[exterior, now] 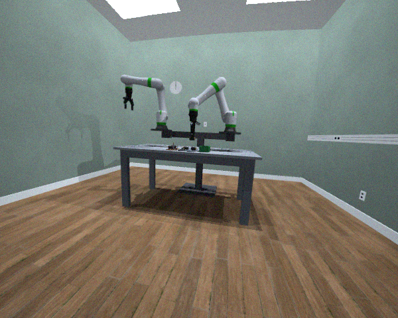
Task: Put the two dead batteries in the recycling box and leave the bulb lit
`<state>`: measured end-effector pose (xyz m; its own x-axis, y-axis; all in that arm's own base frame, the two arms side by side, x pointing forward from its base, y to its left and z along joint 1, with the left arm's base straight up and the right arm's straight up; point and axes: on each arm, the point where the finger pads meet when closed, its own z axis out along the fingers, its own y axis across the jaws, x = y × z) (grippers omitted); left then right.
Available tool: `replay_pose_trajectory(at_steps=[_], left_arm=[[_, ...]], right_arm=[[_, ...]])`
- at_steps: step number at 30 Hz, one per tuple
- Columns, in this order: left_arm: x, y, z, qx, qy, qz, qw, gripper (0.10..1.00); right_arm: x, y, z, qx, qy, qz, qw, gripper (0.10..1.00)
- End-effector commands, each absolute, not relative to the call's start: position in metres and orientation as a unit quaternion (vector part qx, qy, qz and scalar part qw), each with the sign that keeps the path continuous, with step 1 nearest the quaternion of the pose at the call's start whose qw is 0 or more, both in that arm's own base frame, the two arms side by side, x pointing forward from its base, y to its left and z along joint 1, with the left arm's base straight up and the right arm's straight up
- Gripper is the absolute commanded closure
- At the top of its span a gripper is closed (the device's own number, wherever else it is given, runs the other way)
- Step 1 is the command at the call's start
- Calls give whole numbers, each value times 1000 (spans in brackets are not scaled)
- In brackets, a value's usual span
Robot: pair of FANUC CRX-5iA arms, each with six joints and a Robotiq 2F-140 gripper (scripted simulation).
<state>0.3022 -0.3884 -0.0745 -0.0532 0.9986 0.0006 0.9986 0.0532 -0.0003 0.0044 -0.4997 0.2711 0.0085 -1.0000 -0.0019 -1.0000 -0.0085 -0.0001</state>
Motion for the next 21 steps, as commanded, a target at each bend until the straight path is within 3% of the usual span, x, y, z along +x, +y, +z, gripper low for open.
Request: replay_pose_trajectory(at_steps=[1, 13, 21], left_arm=[[303, -389, -74, -688, -726, 0, -1, 854], [303, -389, -75, -688, -726, 0, -1, 854], [303, -389, -144, -688, -726, 0, -1, 854]], right_arm=[[4, -500, 272, -710, 704, 0, 0, 98], [4, -500, 272, -710, 704, 0, 0, 98], [4, -500, 272, -710, 704, 0, 0, 98]])
